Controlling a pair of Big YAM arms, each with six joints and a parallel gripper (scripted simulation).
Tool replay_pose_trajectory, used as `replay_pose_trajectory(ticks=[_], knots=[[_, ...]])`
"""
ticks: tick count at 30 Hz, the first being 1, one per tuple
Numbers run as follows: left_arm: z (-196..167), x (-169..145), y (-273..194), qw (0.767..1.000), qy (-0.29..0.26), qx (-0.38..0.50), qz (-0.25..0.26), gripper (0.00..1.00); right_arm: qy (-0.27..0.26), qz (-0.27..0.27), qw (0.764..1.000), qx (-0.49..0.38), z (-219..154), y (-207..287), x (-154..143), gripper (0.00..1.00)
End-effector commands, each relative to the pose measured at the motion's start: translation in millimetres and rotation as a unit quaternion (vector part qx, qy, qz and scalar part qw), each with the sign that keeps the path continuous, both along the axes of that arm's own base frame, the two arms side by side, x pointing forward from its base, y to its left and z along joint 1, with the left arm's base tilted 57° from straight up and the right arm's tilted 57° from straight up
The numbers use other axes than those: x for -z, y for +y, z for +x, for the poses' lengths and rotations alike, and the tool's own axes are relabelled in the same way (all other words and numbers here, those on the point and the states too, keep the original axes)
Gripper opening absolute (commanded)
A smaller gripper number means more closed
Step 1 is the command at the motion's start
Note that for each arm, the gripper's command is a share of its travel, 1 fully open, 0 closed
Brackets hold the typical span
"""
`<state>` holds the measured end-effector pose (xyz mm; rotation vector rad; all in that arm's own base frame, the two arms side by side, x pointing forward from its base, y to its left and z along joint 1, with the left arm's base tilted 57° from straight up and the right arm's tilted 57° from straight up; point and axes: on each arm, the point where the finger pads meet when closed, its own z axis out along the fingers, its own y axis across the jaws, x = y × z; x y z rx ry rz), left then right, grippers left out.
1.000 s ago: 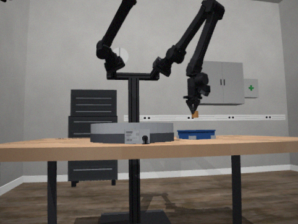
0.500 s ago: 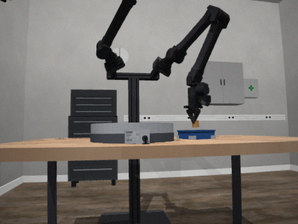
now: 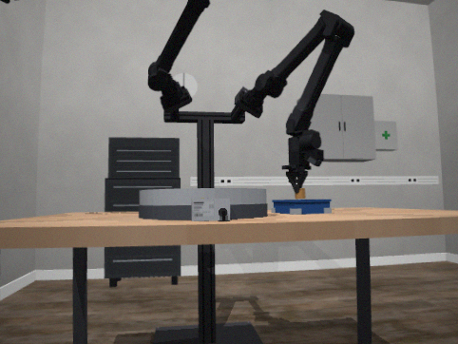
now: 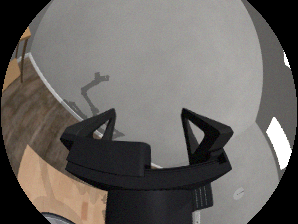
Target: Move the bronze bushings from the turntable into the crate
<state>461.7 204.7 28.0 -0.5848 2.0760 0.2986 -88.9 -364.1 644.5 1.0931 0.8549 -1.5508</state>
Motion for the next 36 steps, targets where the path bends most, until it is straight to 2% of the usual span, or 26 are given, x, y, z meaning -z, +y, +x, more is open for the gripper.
replay_pose_trajectory(ticks=[1,27,36], knots=[[-11.0,9.9,-1.9,1.0,0.012,0.001,-0.002,0.0,0.008,-0.026,1.0,0.009,-3.1,15.8,-30.0,1.0],[-10.9,10.1,-1.8,1.0,0.013,0.001,-0.002,0.0,0.008,-0.026,1.0,0.009,-3.1,15.8,-30.0,1.0],[-0.4,5.6,4.5,1.0,0.002,0.0,0.003,0.0,0.008,-0.026,1.0,0.009,-3.1,15.8,-30.0,1.0]])
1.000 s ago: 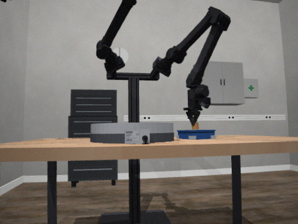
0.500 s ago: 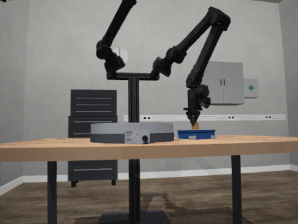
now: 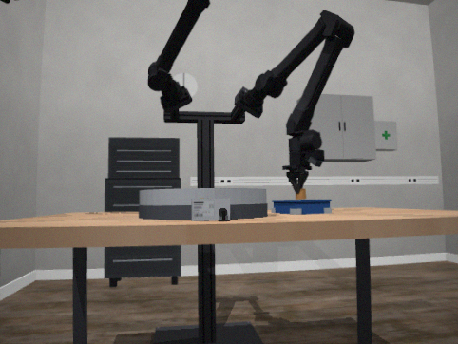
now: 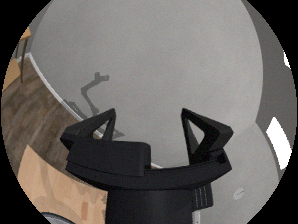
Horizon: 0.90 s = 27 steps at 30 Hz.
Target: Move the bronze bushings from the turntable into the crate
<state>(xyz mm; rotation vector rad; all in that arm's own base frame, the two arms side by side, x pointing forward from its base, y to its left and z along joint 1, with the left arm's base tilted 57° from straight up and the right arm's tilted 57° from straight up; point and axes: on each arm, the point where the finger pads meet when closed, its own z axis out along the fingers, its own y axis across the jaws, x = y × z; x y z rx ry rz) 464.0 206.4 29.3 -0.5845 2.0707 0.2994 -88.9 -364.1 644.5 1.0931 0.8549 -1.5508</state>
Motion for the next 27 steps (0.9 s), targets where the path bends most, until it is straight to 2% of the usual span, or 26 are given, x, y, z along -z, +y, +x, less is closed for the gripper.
replay_pose_trajectory(ticks=[1,27], knots=[[-6.6,12.3,-1.2,1.0,0.011,0.002,-0.001,0.0,0.008,-0.026,1.0,0.009,-3.1,15.8,-30.0,1.0],[23.2,28.1,17.8,1.0,0.006,0.001,0.001,0.0,0.008,-0.026,1.0,0.009,-3.1,15.8,-30.0,1.0]])
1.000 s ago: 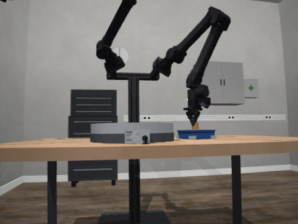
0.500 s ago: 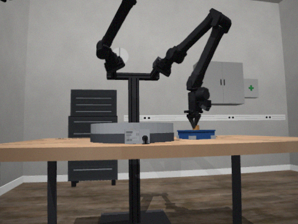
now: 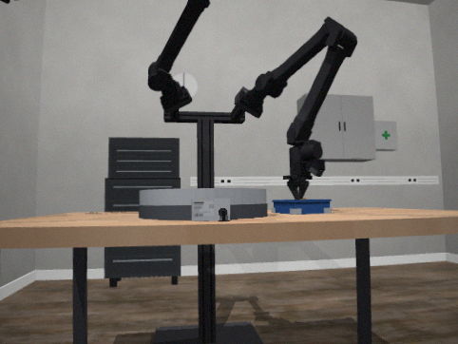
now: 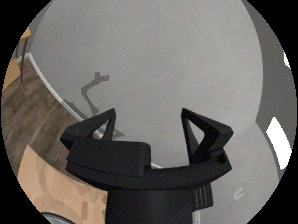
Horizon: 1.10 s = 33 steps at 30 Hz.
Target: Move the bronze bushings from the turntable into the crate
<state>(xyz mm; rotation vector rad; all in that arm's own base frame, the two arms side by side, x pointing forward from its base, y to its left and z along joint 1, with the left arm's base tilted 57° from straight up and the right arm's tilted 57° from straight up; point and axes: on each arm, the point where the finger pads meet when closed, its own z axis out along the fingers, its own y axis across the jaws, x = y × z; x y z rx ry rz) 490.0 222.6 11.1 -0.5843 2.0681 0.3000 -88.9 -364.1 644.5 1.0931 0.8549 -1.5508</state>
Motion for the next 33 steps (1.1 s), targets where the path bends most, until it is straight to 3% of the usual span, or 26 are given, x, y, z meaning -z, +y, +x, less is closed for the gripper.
replay_pose_trajectory(ticks=[1,33], knots=[[-4.3,12.1,0.0,1.0,0.009,0.002,0.0,0.0,0.008,-0.026,1.0,0.009,-3.1,15.8,-30.0,1.0],[-7.6,17.1,0.1,1.0,0.015,0.001,-0.003,0.0,0.008,-0.026,1.0,0.009,-3.1,15.8,-30.0,1.0]])
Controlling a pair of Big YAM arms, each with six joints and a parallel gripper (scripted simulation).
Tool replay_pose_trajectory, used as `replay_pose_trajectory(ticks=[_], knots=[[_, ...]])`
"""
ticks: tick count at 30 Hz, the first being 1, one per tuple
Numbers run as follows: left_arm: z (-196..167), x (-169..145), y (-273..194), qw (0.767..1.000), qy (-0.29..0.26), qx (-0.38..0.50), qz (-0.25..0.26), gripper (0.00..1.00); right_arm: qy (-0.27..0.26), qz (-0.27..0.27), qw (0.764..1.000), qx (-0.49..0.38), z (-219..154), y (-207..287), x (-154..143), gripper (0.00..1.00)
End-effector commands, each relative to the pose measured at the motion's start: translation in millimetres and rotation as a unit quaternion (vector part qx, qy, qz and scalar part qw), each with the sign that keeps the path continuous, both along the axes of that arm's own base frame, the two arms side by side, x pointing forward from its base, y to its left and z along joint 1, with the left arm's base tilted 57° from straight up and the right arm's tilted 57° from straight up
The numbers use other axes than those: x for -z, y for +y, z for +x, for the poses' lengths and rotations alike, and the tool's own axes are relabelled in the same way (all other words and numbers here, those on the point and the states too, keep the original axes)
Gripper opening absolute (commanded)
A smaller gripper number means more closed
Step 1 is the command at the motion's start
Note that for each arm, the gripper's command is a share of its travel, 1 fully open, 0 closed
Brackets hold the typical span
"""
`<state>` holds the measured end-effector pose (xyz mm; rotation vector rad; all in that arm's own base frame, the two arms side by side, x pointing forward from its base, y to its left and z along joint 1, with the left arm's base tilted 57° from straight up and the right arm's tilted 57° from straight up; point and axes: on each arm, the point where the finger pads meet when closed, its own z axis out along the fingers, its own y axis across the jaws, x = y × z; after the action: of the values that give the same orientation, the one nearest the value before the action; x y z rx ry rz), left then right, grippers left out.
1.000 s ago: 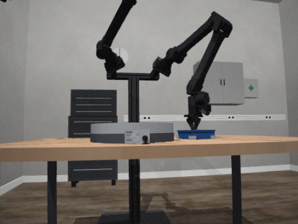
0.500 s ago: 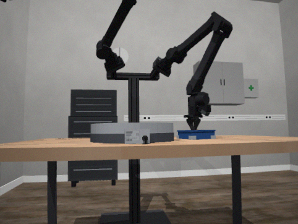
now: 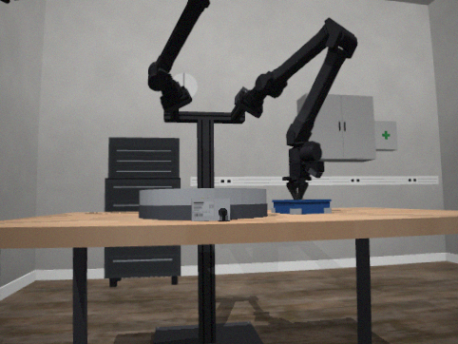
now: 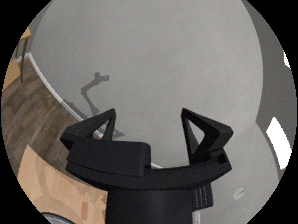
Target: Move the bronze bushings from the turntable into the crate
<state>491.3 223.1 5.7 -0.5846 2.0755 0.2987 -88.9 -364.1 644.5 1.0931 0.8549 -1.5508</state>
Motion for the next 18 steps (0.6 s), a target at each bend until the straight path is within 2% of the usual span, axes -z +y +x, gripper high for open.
replay_pose_trajectory(ticks=[1,18], knots=[[-8.9,11.7,-0.3,1.0,0.011,0.0,-0.001,0.0,0.008,-0.026,1.0,0.009,-3.1,15.8,-30.0,1.0],[-7.0,10.4,0.7,1.0,0.009,0.0,0.0,0.0,0.008,-0.026,1.0,0.009,-3.1,15.8,-30.0,1.0]])
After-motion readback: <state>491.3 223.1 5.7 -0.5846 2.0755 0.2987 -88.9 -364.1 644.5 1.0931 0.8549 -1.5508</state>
